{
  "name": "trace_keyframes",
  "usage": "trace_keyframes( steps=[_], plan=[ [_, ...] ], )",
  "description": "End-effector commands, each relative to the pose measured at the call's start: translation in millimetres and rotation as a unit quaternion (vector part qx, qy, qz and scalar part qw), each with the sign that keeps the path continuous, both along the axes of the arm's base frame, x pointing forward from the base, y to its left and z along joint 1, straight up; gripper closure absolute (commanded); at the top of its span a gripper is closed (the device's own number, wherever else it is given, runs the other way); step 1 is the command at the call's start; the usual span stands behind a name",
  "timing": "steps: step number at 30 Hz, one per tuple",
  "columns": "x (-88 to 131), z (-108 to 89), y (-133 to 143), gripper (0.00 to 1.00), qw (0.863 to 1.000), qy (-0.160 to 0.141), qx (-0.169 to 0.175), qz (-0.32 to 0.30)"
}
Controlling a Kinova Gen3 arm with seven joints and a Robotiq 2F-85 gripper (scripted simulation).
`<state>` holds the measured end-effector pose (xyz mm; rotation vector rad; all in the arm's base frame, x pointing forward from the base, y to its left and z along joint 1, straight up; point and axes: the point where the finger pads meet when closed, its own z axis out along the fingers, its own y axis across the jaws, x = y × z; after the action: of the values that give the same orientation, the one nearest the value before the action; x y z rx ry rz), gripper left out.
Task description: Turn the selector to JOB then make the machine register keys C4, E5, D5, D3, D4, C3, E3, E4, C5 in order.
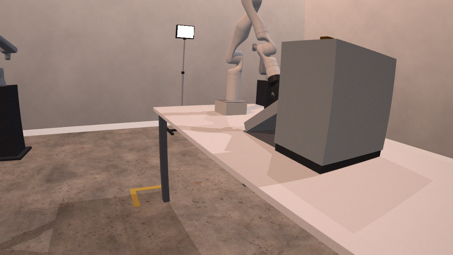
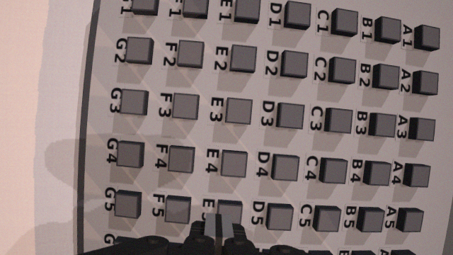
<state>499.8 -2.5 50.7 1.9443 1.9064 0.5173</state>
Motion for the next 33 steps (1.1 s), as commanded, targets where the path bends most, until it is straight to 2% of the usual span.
trace_keyframes(
  steps=[1,14,24,33],
  plan=[
    [7,4.2,-1,0.90,1.000,0.000,-0.001,-0.001],
    [10,-0.7,-1,0.90,1.000,0.000,-0.001,-0.001],
    [18,-13.3,-1,0.90,1.000,0.000,-0.001,-0.001],
    [18,-14.5,-1,0.90,1.000,0.000,-0.001,-0.001]
  ],
)
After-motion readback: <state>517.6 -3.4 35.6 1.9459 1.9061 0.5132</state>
